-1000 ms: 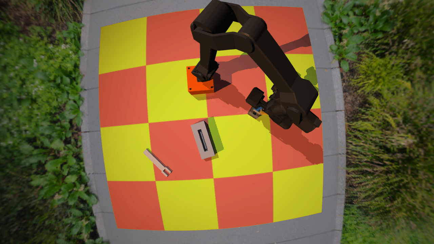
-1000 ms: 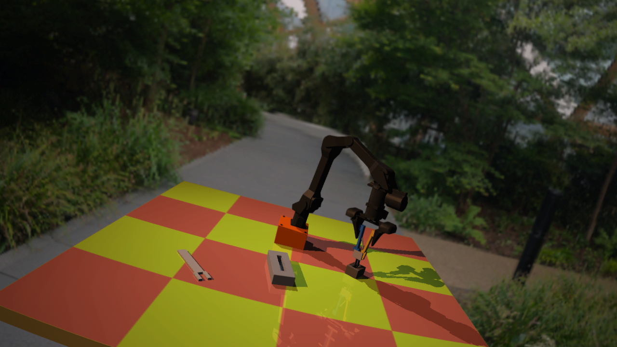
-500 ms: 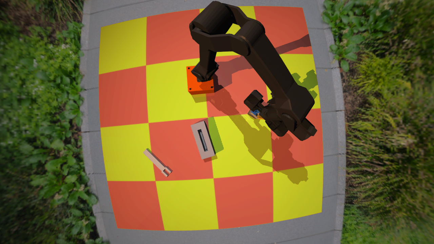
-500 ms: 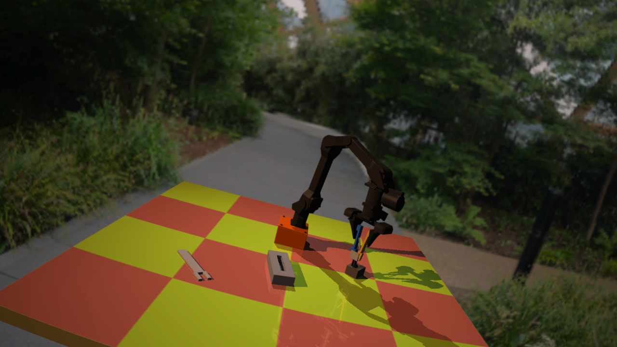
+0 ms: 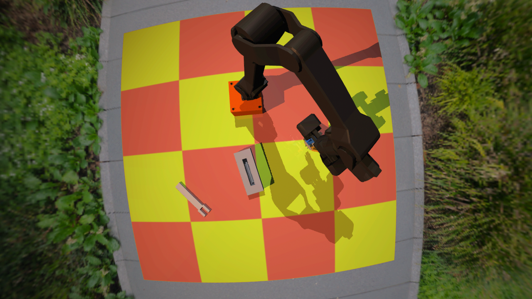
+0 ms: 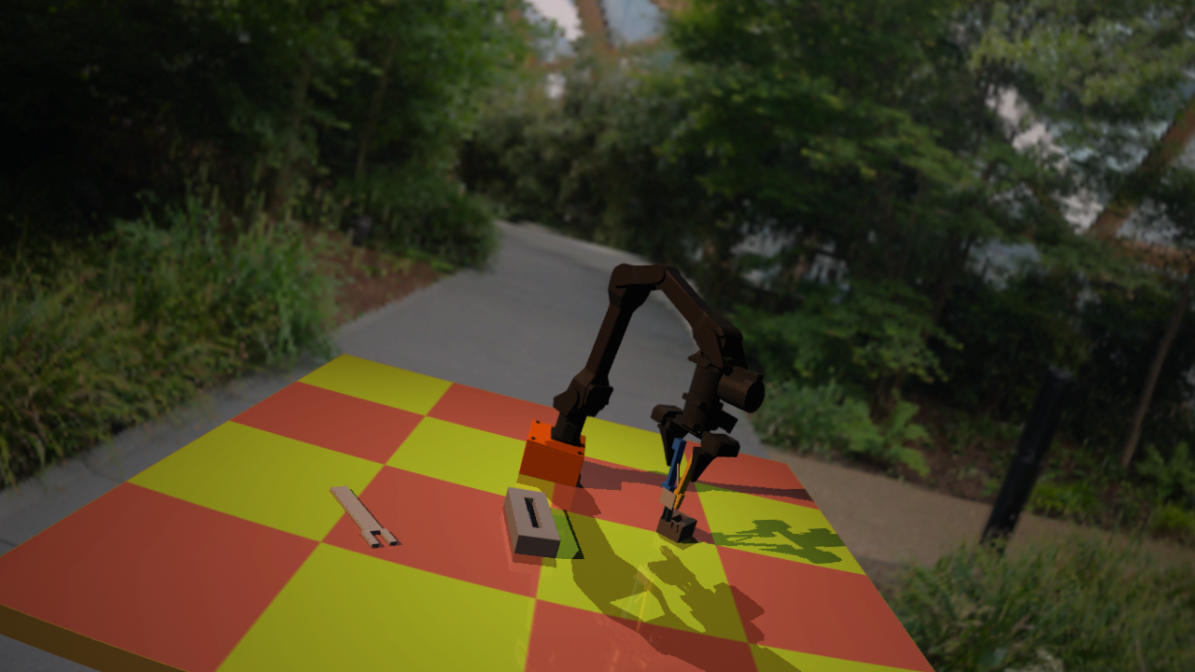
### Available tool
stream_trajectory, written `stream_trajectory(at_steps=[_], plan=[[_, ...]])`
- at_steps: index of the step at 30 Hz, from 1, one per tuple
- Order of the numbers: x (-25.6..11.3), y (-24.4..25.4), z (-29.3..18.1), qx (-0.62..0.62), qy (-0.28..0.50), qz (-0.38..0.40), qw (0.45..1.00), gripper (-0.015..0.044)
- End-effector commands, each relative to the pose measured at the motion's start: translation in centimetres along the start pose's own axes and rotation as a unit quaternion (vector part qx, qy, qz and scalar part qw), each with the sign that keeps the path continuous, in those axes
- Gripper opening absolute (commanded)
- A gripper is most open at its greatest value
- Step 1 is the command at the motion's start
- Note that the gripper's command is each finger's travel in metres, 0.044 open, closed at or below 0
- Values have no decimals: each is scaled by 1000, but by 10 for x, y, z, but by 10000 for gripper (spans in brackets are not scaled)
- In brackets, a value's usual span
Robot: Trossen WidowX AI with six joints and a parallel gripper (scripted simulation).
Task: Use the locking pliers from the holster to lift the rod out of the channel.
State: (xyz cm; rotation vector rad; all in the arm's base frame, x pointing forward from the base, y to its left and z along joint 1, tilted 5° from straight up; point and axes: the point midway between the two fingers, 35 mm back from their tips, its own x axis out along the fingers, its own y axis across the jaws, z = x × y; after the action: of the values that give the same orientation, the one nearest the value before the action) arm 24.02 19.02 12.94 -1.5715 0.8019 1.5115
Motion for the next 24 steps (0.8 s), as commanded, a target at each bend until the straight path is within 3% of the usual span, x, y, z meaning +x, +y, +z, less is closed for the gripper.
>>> stream_trajectory(at_steps=[1, 24], plan=[[-1, -3, -5, 25, -2, -1, 1000, 321], [0, -6, -40, 147, 3, 1, 989, 321]])
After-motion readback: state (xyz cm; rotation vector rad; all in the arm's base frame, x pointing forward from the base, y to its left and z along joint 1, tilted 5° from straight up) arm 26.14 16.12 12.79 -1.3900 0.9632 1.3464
